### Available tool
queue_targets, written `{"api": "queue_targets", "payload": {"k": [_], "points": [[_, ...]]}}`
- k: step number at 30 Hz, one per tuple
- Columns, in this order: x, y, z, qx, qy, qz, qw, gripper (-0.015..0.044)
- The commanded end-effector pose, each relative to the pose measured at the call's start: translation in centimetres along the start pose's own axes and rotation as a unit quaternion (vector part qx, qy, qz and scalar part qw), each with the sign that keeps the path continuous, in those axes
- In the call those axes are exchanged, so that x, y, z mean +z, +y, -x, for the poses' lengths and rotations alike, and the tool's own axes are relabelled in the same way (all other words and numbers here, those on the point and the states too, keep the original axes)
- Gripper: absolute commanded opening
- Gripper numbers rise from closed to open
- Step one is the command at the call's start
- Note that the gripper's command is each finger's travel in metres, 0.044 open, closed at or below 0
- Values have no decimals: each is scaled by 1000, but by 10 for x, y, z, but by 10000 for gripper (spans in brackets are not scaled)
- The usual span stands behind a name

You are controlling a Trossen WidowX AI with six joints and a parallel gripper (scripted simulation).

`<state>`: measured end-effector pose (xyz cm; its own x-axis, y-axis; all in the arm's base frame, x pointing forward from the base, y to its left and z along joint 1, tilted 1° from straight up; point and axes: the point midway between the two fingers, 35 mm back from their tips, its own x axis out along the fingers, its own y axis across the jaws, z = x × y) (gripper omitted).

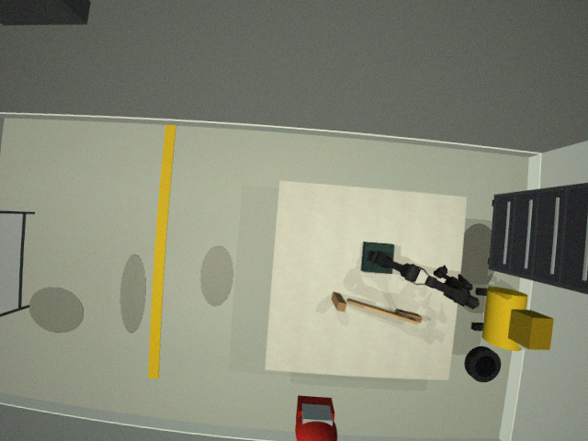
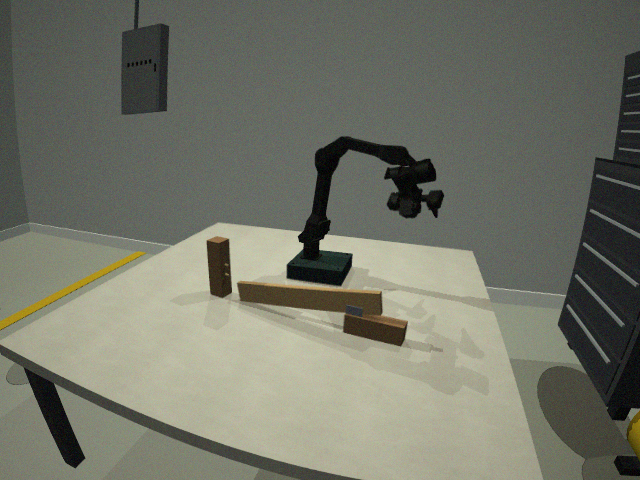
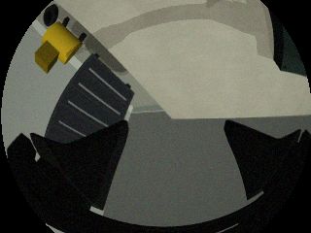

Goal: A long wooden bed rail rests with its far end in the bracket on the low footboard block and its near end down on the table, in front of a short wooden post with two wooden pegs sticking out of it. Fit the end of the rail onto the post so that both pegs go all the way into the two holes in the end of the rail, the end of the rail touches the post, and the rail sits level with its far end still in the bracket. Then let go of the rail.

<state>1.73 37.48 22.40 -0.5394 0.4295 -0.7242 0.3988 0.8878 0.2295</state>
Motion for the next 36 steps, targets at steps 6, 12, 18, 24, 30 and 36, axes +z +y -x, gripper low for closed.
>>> {"api": "queue_targets", "payload": {"k": [6,12,18,24,30,36], "points": [[118,11,48,28,-122,200,972,440],[173,1,79,10,-181,294,939,440],[225,-20,111,-32,-232,378,896,440],[271,-52,141,-92,-265,439,854,440],[315,-99,171,-172,-275,493,807,440],[349,-147,198,-251,-248,578,735,440]]}}
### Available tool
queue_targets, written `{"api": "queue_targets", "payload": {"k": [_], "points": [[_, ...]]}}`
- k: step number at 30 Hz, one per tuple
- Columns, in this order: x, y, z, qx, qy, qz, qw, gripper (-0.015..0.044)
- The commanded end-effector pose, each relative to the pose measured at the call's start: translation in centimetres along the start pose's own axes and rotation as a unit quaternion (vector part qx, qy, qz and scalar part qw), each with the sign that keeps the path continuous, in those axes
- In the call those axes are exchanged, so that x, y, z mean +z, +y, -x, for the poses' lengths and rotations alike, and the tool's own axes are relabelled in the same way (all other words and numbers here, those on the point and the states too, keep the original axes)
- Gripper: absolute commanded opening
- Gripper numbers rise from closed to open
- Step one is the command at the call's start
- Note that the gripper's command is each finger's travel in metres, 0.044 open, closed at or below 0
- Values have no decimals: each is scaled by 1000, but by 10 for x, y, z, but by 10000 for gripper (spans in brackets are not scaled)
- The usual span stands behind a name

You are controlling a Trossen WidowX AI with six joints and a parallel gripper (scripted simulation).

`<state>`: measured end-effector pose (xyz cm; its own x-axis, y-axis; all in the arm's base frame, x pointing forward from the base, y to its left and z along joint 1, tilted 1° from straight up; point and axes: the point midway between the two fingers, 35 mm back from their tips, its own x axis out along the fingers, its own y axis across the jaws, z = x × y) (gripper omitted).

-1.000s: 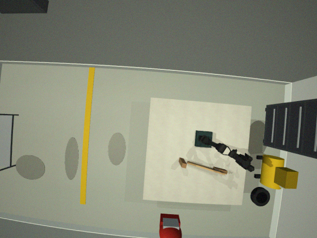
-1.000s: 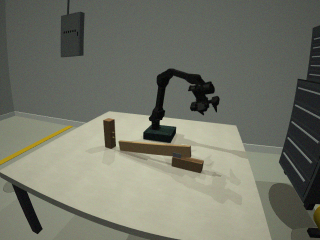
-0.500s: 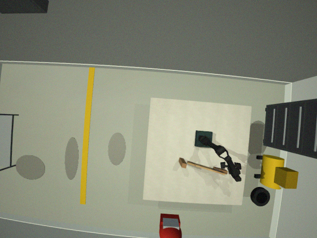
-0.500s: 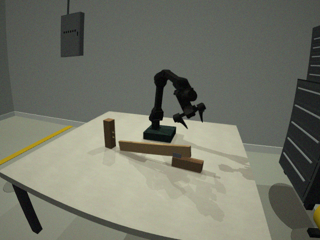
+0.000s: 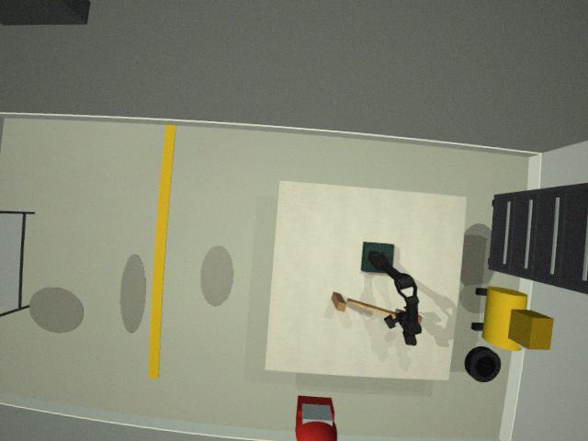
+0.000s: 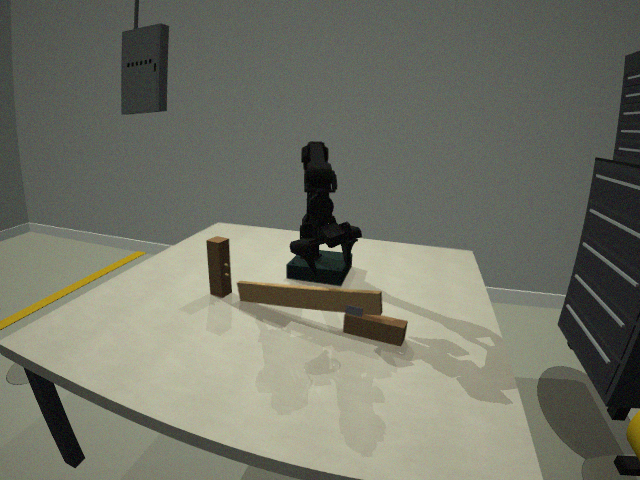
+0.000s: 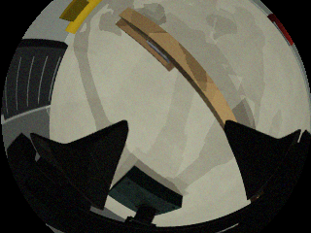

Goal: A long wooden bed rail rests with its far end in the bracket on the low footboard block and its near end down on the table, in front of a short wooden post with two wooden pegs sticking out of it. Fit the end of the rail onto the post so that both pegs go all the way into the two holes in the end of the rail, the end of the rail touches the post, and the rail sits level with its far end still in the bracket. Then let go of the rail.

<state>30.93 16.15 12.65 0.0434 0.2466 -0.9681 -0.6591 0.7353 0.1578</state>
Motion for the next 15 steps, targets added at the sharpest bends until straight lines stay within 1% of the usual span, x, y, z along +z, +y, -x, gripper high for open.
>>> {"api": "queue_targets", "payload": {"k": [1,12,15], "points": [[-34,-66,-5,-42,43,135,989,440],[-91,-143,1,-53,114,336,934,440],[-98,-150,2,-51,123,357,925,440]]}}
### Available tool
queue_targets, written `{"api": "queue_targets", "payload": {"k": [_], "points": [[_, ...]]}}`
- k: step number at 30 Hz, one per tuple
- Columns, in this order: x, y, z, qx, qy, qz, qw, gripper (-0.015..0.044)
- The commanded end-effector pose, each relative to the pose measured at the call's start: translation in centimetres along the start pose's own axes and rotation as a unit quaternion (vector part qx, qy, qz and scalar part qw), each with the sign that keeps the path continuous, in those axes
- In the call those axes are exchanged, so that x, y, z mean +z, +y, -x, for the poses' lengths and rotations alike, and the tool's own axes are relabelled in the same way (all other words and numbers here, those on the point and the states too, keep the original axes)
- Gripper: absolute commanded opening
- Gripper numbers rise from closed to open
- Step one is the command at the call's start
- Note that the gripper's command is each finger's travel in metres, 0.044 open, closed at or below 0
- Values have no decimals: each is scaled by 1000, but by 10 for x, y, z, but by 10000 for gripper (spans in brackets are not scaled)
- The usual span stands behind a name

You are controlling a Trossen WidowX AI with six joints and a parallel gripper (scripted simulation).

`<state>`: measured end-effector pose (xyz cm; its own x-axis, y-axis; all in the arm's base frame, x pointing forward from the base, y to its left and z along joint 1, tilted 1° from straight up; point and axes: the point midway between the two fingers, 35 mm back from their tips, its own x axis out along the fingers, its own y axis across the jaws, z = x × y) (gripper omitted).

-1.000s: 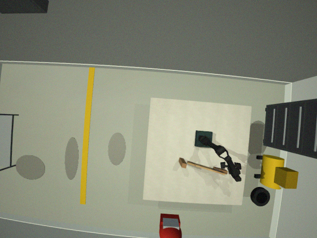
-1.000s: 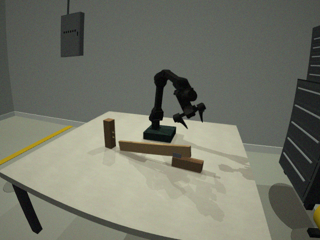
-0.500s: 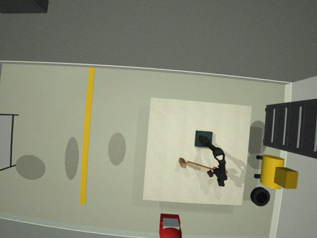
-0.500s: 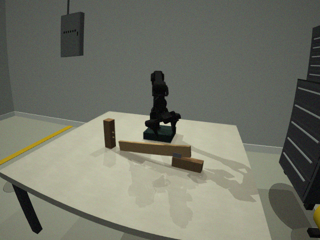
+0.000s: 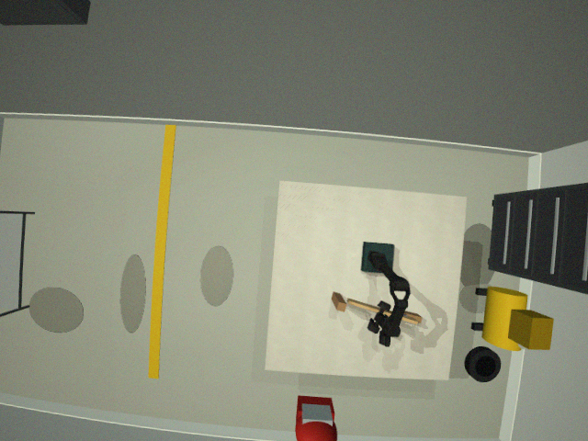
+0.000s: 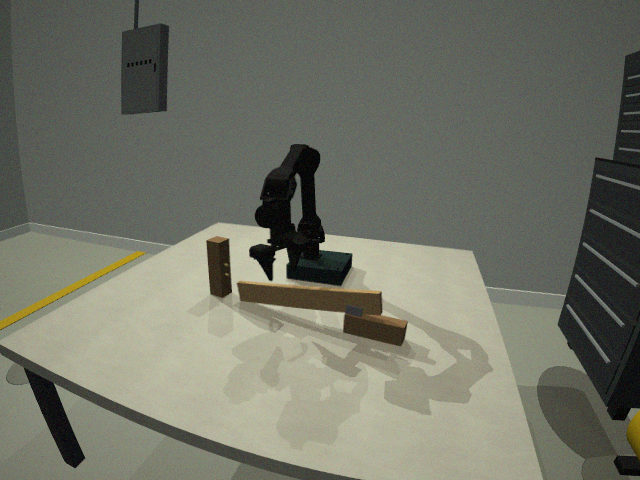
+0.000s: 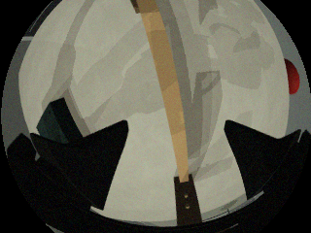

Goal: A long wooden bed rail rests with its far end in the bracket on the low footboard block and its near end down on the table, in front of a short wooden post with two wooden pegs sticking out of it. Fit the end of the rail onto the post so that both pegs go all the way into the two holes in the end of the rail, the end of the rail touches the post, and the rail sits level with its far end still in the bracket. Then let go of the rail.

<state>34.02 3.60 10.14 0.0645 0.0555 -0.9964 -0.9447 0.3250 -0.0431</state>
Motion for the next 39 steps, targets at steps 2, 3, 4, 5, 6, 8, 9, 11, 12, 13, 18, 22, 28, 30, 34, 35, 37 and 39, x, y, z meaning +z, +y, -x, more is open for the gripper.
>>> {"api": "queue_targets", "payload": {"k": [2,3,4,5,6,8,9,11,12,13,18,22,28,30,34,35,37,39], "points": [[-48,-10,-13,15,40,104,994,440],[-48,-10,-13,15,40,104,994,440],[-48,-10,-13,15,40,104,994,440],[-48,-10,-13,15,40,104,994,440],[-48,-10,-13,15,40,104,994,440],[-48,-10,-13,15,40,104,994,440],[-48,-10,-13,15,40,104,994,440],[-48,-10,-13,15,40,104,994,440],[-48,-10,-14,15,40,104,994,440],[-48,-10,-15,15,40,104,994,440],[-48,-11,-23,15,40,104,994,440],[-49,-11,-30,15,40,104,994,440],[-50,-11,-40,15,40,104,994,440],[-50,-11,-43,15,40,104,994,440],[-51,-11,-50,15,40,104,994,440],[-51,-11,-51,15,40,104,994,440],[-51,-11,-54,15,40,104,994,440],[-51,-11,-58,15,40,104,994,440]]}}
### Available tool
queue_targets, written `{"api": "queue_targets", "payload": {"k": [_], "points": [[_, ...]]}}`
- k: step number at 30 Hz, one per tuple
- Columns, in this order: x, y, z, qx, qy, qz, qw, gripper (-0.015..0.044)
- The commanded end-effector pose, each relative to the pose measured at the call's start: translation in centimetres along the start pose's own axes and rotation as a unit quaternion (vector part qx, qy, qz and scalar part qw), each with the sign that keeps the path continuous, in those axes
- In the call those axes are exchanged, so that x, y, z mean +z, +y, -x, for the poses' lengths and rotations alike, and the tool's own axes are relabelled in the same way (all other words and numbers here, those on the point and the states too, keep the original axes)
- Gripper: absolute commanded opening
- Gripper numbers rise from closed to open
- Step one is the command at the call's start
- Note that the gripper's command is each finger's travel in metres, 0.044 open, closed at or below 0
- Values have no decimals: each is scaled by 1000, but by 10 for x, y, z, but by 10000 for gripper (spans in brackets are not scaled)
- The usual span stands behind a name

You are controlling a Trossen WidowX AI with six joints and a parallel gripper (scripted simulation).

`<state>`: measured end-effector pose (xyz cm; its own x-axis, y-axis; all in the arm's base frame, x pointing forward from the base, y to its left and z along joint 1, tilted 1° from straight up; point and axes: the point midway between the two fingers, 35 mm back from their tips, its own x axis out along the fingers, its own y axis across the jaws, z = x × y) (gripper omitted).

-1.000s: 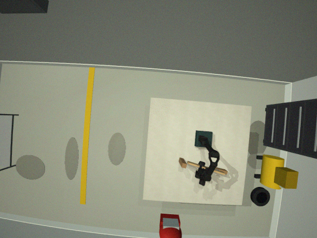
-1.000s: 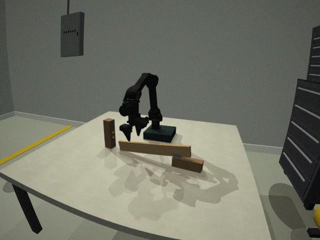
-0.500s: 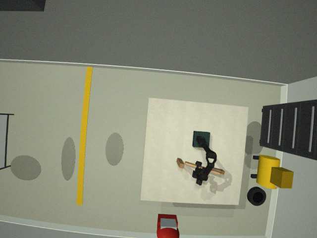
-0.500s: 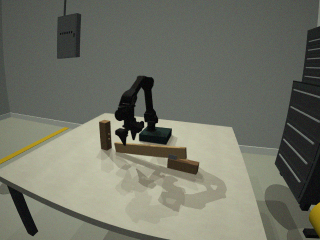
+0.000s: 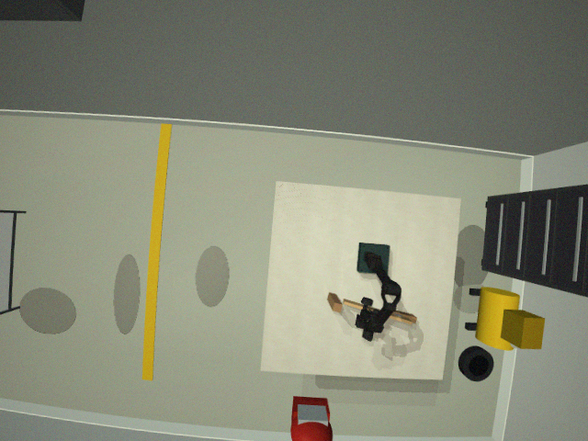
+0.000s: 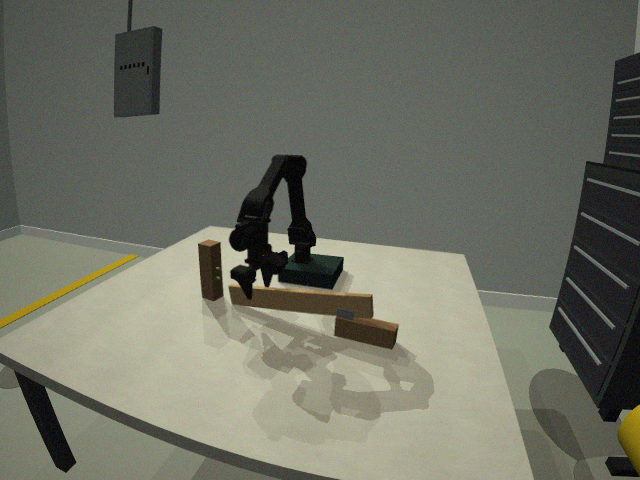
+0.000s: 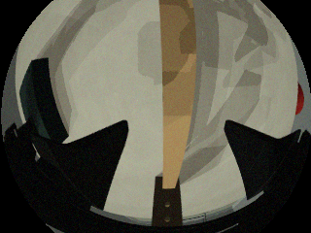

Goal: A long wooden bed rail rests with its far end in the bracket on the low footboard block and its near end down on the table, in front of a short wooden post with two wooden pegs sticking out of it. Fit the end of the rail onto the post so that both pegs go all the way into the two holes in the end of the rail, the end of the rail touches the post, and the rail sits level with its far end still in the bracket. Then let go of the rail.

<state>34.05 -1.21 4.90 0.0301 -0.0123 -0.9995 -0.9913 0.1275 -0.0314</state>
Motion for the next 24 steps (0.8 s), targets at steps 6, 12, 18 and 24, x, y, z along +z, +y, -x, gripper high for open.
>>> {"api": "queue_targets", "payload": {"k": [6,12,18,24], "points": [[-1,4,-18,6,3,3,1000,440],[-1,5,-28,6,3,3,1000,440],[-2,5,-34,6,3,3,1000,414],[-2,5,-34,6,3,3,1000,256]]}}
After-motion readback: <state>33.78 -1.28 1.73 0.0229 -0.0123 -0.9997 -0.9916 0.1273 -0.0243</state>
